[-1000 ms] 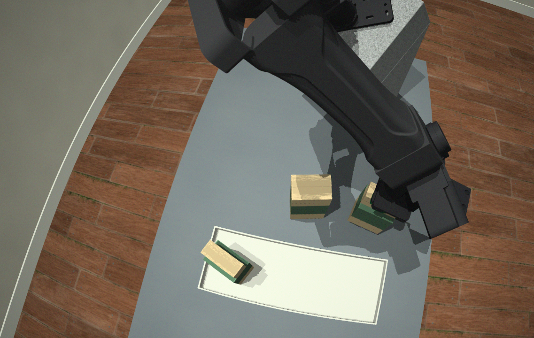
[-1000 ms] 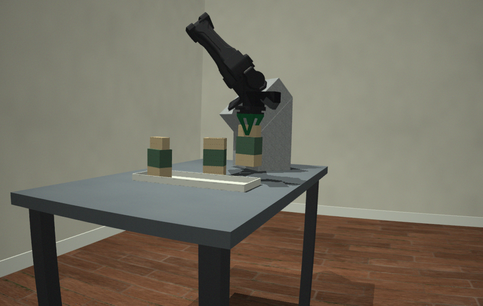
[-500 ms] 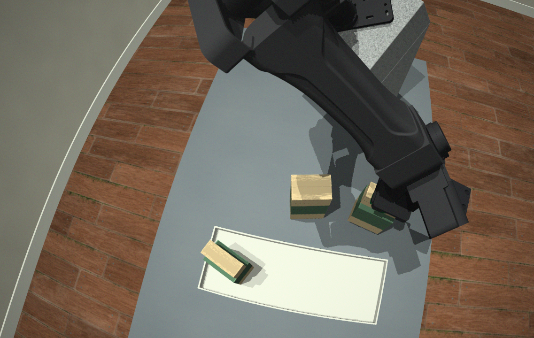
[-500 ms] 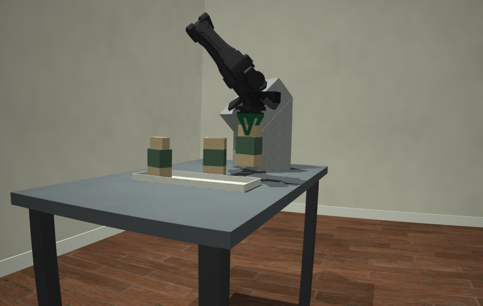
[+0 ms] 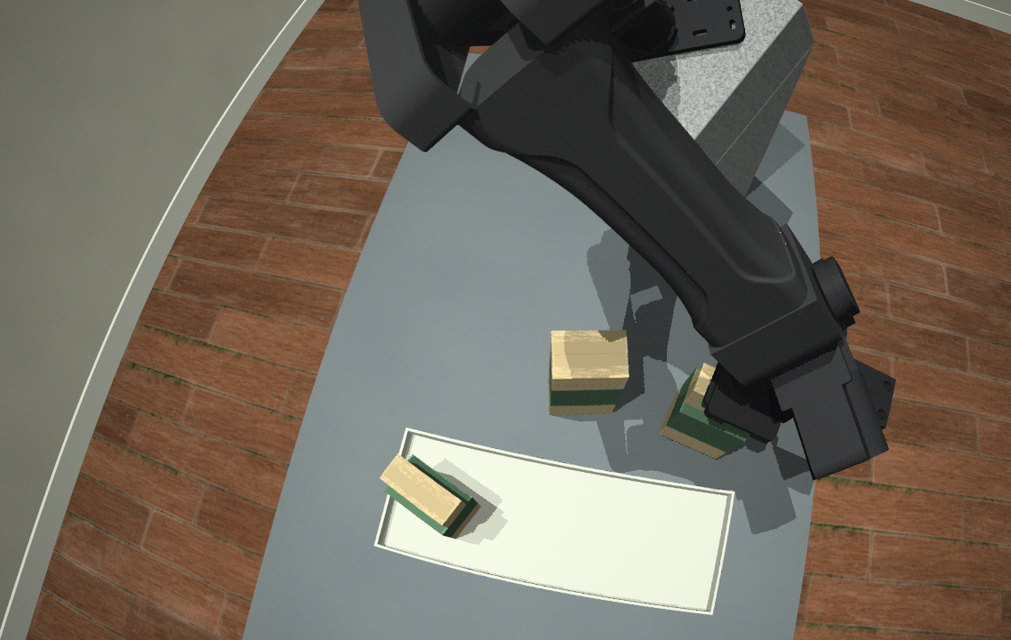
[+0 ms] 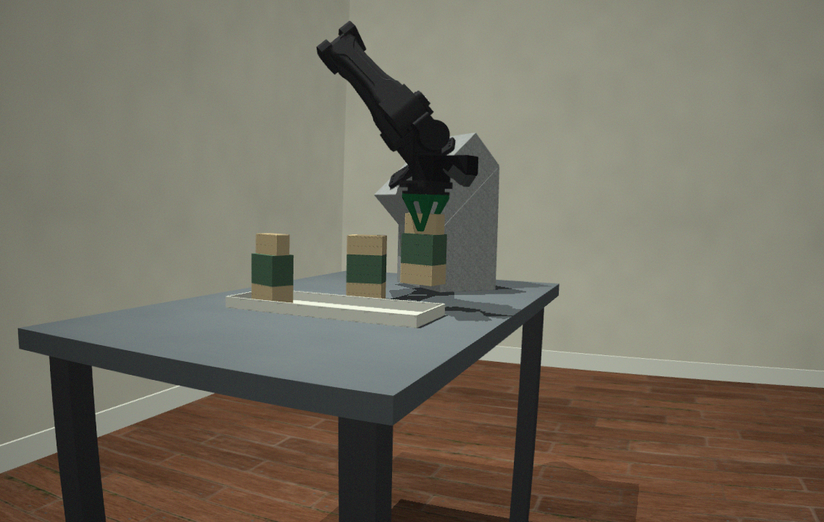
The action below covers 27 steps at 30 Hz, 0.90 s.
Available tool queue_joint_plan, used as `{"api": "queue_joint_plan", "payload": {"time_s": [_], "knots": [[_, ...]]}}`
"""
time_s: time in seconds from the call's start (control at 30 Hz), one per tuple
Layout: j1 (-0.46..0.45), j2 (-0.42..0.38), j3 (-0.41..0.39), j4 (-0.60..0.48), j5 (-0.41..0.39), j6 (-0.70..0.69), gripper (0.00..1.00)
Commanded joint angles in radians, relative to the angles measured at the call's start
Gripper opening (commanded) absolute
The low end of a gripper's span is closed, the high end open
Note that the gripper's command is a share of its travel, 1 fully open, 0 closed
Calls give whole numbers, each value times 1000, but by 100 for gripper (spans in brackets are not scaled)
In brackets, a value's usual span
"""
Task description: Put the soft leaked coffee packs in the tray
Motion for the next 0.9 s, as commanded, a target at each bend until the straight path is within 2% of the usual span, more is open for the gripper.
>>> {"api": "queue_joint_plan", "payload": {"time_s": [0.0,0.23,0.3,0.73,0.8,0.87], "knots": [[0,10,76,-37,-3,-25,26],[-37,63,245,-121,-16,-68,26],[-37,63,245,-121,-16,-68,26],[-57,198,596,-302,-30,-121,26],[-61,215,637,-324,-31,-124,26],[-61,215,637,-324,-31,-124,26]]}}
